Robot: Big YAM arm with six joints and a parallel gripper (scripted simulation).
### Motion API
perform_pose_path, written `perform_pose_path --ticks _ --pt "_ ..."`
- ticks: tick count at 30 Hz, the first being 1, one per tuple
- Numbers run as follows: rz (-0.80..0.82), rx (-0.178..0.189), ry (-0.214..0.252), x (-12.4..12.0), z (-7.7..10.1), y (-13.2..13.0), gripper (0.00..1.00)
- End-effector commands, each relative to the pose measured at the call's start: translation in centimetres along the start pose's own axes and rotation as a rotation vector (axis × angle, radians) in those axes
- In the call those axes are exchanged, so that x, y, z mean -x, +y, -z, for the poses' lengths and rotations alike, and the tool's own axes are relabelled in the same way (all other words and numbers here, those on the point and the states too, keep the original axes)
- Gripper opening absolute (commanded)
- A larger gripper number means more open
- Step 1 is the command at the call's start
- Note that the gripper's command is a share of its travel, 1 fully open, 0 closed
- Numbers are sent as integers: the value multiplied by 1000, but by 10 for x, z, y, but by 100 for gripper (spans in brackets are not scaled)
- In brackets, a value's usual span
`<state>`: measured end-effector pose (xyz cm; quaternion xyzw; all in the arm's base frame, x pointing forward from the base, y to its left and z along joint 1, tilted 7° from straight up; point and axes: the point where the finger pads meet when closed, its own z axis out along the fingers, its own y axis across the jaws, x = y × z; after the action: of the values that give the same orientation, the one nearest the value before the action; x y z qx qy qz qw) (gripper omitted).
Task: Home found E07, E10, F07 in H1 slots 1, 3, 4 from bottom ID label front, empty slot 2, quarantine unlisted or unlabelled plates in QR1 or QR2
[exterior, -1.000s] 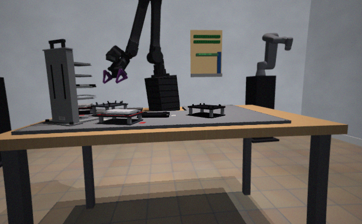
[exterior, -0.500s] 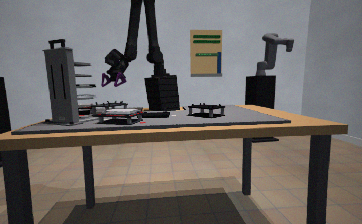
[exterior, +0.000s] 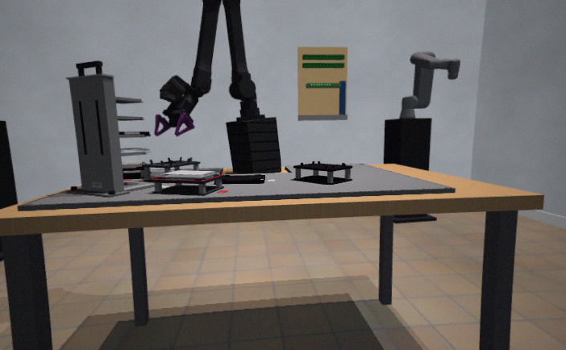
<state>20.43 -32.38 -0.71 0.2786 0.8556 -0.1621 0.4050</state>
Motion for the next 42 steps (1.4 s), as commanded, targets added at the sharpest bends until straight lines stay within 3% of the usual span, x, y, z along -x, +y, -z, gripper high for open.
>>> perform_pose_path --ticks 1,42 --pt "-5 1 -15 13 -7 -3 100" --pt "-6 1 -16 49 -43 -3 100"
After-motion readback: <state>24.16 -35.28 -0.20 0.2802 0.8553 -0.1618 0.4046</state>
